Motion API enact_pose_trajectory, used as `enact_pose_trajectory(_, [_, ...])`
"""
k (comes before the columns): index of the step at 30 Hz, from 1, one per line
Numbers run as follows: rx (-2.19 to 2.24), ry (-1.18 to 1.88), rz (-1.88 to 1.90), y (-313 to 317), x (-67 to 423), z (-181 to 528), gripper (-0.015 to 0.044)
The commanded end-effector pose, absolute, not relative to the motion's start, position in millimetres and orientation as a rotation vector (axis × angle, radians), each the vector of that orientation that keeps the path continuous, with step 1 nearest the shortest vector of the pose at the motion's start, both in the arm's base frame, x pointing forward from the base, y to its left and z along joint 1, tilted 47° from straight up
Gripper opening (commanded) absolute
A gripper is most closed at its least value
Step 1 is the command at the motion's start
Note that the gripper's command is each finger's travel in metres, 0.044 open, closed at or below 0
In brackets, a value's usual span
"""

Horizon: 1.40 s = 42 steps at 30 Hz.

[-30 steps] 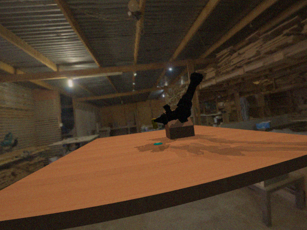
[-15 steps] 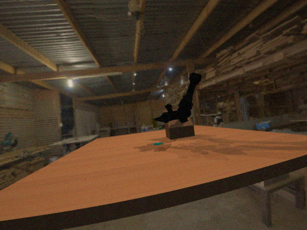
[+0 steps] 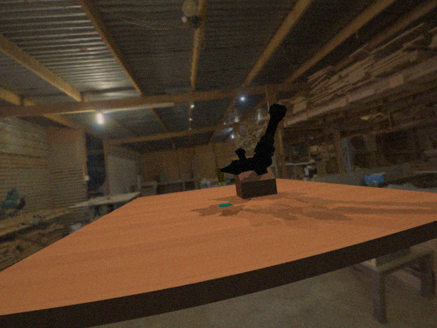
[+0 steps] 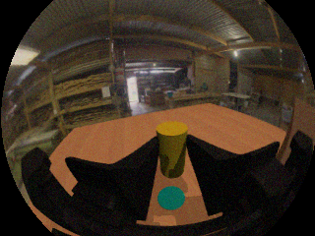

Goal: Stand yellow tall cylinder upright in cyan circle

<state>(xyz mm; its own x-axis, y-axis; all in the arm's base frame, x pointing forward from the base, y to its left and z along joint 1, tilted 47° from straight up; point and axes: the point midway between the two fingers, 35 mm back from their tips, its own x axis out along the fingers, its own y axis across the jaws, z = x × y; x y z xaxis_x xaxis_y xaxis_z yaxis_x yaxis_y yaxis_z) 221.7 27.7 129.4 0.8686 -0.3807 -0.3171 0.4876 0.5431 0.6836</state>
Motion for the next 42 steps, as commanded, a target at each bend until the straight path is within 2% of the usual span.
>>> enact_pose_trajectory(1, [0.857, 0.129, -0.520, 27.1, 221.5, 129.6, 0.0105])
enact_pose_trajectory(42, [0.858, 0.135, -0.525, 83.1, 236.1, 76.5, 0.0105])
